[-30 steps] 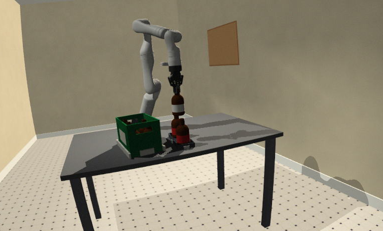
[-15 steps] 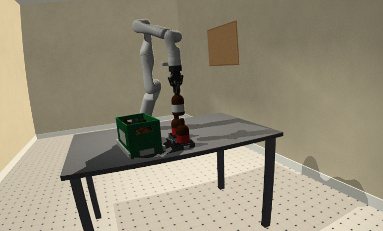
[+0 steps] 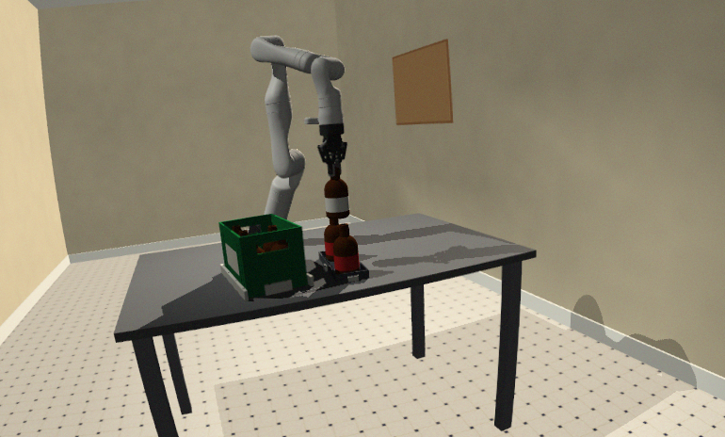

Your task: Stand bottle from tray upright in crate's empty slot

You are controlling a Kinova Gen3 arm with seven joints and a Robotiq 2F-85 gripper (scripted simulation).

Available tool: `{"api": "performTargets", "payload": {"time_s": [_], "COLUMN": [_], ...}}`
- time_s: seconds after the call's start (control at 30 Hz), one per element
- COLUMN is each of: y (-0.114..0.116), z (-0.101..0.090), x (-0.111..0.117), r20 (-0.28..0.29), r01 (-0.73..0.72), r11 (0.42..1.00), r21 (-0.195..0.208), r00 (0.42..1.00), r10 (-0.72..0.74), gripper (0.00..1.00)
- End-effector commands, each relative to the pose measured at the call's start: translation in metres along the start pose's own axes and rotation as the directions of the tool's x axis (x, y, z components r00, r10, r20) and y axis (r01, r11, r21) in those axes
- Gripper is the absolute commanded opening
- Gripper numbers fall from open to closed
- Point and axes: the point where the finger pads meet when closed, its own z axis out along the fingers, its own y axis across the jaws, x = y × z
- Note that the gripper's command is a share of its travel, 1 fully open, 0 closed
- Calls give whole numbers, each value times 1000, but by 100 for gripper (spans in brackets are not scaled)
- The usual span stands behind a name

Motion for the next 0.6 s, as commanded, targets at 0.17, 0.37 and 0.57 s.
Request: {"api": "performTargets", "payload": {"time_s": [0.17, 0.37, 0.57], "y": [0, 0, 0], "z": [-4, -11, -18], "x": [0, 0, 0], "r20": [2, 2, 2], "r01": [0, 0, 0], "r11": [1000, 1000, 1000], "r21": [1, 1, 1], "r00": [1000, 1000, 1000], "r10": [0, 0, 0], "gripper": [0, 0, 0]}}
